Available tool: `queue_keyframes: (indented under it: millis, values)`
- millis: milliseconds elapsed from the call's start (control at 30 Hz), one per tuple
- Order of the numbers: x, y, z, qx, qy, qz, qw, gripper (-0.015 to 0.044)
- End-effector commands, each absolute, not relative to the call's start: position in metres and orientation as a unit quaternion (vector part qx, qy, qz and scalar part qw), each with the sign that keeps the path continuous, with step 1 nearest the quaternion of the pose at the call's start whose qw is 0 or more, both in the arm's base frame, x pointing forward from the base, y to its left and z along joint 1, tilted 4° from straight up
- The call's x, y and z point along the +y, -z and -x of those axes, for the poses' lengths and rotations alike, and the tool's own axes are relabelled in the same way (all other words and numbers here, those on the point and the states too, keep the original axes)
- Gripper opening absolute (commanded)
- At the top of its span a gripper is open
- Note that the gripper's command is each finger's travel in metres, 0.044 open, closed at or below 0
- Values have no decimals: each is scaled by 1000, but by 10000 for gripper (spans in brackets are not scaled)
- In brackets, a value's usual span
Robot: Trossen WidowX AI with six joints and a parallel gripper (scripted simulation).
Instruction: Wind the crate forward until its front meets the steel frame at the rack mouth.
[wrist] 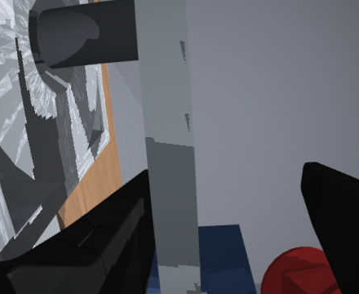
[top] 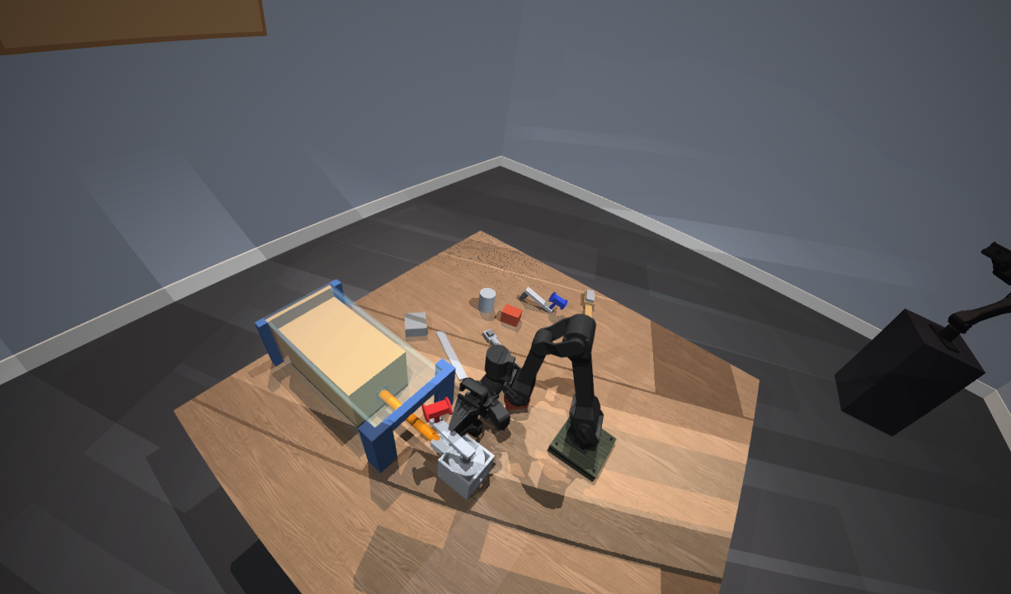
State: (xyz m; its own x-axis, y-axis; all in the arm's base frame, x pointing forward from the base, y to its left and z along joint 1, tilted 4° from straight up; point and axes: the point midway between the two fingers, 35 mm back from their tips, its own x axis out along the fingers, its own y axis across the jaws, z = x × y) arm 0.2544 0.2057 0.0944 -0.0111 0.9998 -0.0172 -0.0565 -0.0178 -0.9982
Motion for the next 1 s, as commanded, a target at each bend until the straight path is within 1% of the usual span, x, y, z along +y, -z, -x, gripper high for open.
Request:
queue_keyframes:
  millis: [0, 967]
  values:
    - [206, -93, -254, -484, -521, 487, 507, 240]
    - [206, -86, -254, -484, -521, 487, 507, 240]
